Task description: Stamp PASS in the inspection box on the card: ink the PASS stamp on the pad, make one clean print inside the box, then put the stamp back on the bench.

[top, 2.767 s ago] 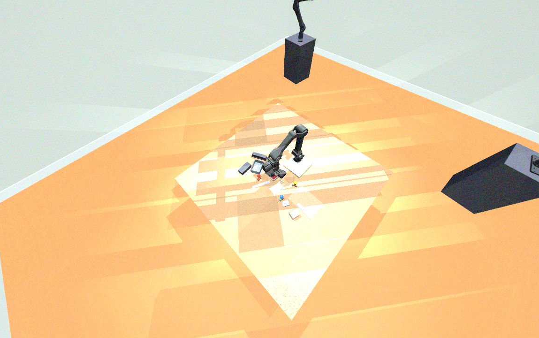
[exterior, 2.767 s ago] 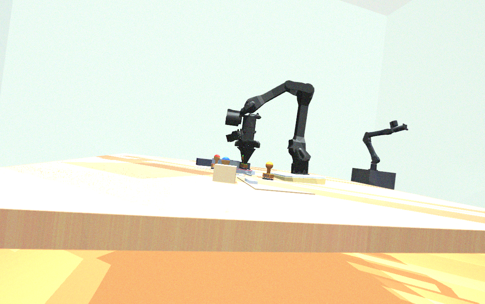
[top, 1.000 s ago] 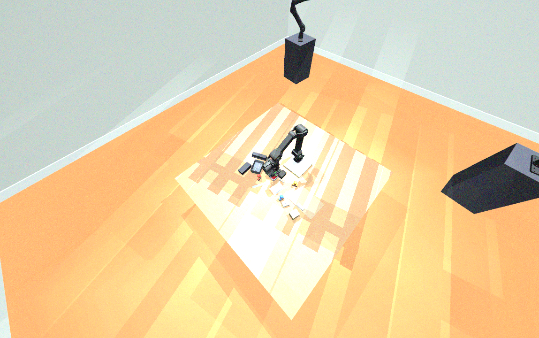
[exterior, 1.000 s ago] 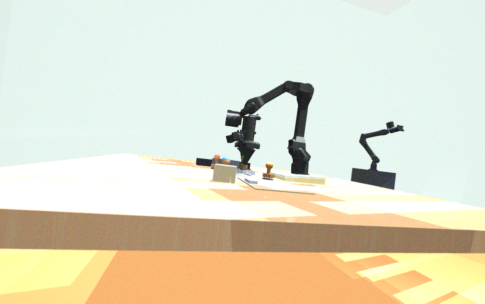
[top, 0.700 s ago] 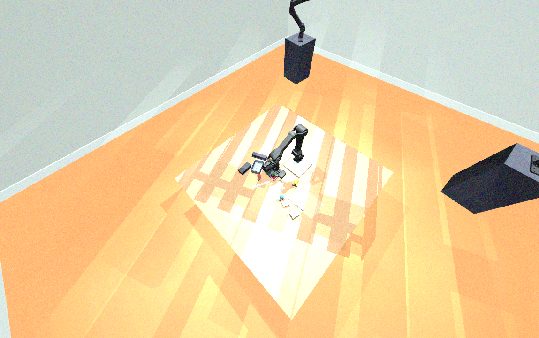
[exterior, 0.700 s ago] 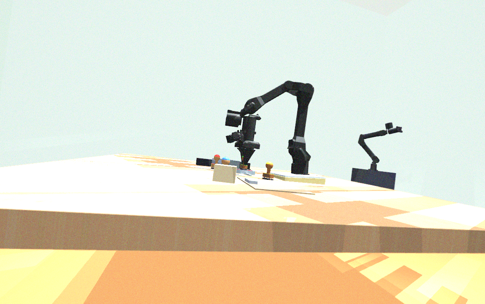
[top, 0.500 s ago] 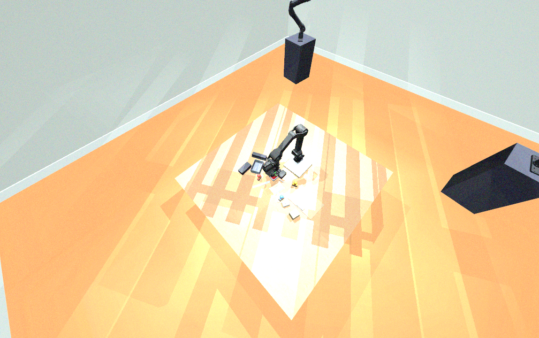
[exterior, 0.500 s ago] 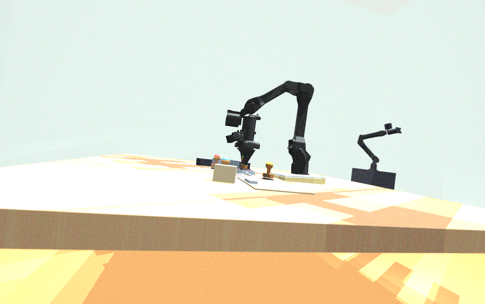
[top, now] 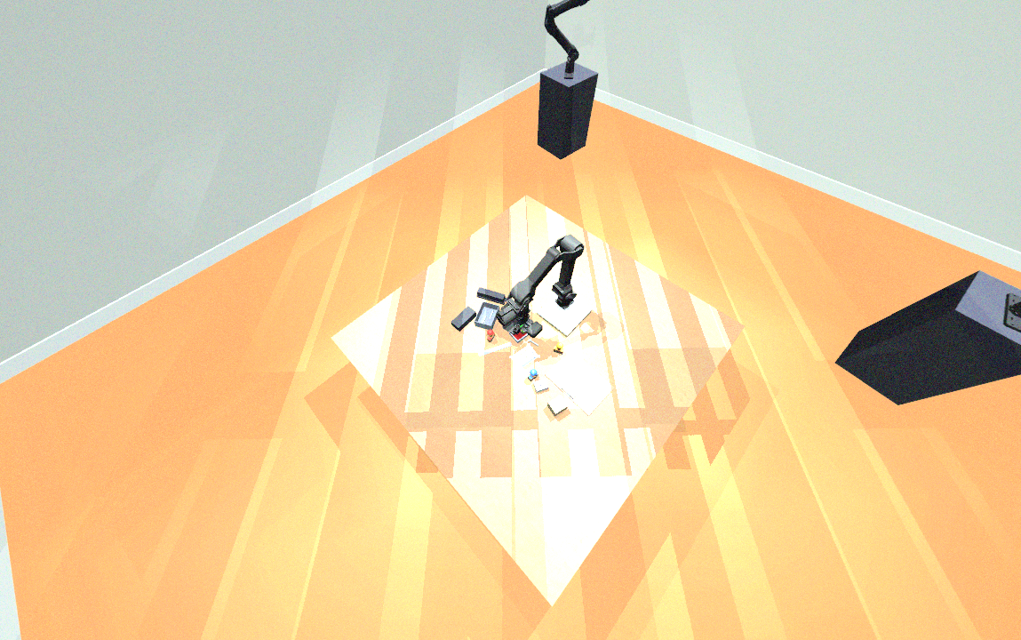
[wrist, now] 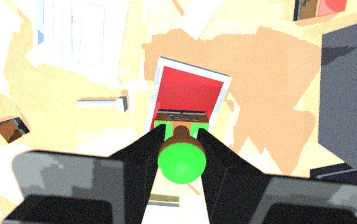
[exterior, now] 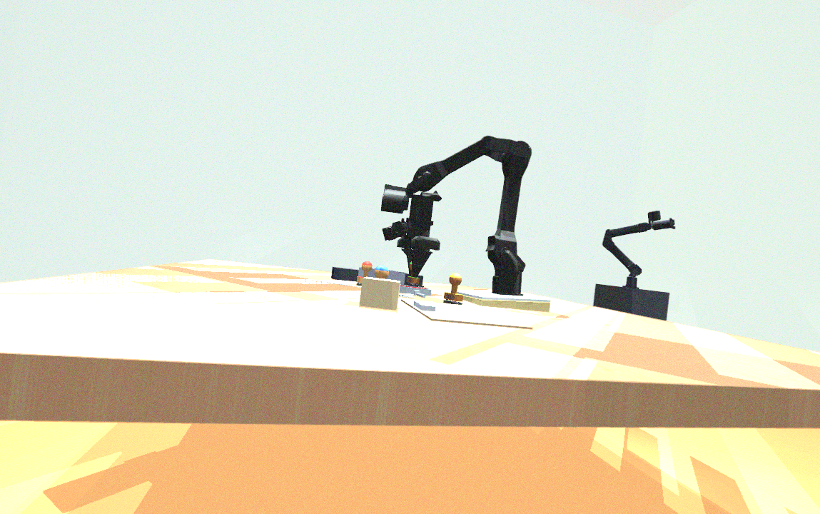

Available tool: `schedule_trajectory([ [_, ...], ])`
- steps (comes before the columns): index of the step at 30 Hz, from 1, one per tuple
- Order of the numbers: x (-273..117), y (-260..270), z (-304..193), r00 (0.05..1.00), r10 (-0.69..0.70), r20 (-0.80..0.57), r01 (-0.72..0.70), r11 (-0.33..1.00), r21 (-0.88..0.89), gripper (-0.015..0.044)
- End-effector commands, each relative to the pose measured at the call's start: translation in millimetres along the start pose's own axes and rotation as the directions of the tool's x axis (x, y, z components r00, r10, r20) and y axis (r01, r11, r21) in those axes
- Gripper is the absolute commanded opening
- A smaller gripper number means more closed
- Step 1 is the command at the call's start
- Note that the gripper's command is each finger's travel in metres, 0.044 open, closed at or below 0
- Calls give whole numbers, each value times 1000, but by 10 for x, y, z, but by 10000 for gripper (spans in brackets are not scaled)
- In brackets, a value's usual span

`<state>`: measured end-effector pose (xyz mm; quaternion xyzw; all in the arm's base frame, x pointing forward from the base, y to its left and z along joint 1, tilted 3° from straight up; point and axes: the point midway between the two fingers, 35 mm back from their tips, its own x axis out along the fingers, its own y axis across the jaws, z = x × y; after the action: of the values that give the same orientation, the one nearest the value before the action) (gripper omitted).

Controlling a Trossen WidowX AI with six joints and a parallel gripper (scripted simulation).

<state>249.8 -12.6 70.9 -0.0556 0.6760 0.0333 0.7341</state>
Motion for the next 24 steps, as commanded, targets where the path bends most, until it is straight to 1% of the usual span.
schedule_trajectory([
  [1,-28,-2,3,1000,-1,1,1,1000,-2,0],
  [24,-351,-6,16,1000,-1,1,1,1000,-2,0],
])
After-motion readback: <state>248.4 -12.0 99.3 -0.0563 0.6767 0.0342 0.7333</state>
